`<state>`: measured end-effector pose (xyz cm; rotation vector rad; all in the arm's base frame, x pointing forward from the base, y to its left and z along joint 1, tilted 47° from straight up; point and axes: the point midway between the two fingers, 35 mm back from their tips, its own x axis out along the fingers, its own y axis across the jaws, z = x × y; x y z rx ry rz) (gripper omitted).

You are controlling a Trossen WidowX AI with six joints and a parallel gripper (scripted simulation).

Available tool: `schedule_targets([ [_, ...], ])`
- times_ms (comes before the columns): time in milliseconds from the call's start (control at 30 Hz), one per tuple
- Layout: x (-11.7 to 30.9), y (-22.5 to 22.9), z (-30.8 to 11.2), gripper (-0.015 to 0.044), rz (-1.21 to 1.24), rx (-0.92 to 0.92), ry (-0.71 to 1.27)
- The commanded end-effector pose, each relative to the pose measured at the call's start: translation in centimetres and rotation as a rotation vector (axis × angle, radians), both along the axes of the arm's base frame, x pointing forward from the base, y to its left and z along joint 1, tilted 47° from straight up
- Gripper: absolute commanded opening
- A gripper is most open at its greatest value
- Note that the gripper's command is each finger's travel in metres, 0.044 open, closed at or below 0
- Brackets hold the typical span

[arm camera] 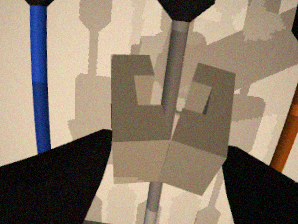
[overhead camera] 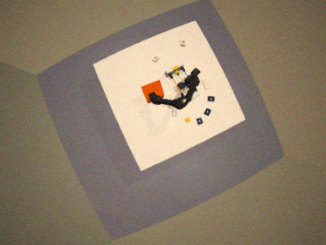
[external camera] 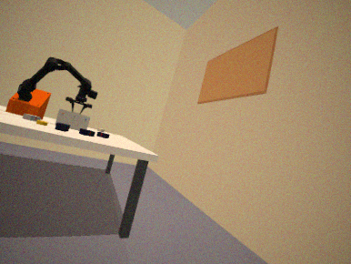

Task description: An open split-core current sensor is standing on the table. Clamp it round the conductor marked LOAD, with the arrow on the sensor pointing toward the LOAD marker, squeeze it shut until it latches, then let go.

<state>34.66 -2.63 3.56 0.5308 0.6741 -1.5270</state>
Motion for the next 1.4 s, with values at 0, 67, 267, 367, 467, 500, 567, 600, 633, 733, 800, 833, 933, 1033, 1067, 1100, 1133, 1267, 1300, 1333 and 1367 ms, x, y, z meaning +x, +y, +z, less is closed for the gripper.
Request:
schedule_targets([
  [0,0.0,0.1,0.0,0.0053,0.0,0.003,-0.001],
  [67,0.0,0.1,0.0,0.0105,0.0,0.003,-0.001],
  [267,0.0,0.1,0.0,0.0263,0.0,0.003,-0.001],
  [367,0.0,0.1,0.0,0.0341,0.0,0.003,-0.001],
  [467,0.0,0.1,0.0,0.042,0.0,0.003,-0.001],
  [500,0.0,0.1,0.0,0.044,0.0,0.003,-0.001],
  [567,0.0,0.1,0.0,0.044,0.0,0.003,-0.001],
  [600,0.0,0.1,0.0,0.044,0.0,0.003,-0.001],
  [633,0.0,0.1,0.0,0.044,0.0,0.003,-0.001],
  [733,0.0,0.1,0.0,0.044,0.0,0.003,-0.001],
  [800,0.0,-0.5,-0.7,0.044,0.005,0.003,-0.005],
  [833,-0.1,-1.2,-1.5,0.044,0.01,0.002,-0.009],
  [933,-0.3,-2.6,-2.8,0.044,0.02,-0.001,-0.016],
  [1033,-0.3,-2.6,-2.9,0.044,0.02,-0.001,-0.016],
  [1067,-0.3,-2.7,-2.9,0.044,0.02,-0.001,-0.016],
  [1100,-0.3,-2.7,-3.0,0.044,0.02,-0.001,-0.016],
  [1133,-0.3,-2.8,-3.0,0.044,0.02,-0.001,-0.016],
  [1267,-0.3,-3.2,-3.4,0.044,0.02,-0.001,-0.016],
  [1300,-0.3,-3.3,-3.5,0.044,0.02,-0.001,-0.016],
  [1333,-0.3,-3.4,-3.7,0.044,0.02,-0.001,-0.016],
  [1367,-0.3,-3.6,-3.8,0.044,0.02,-0.001,-0.016],
])
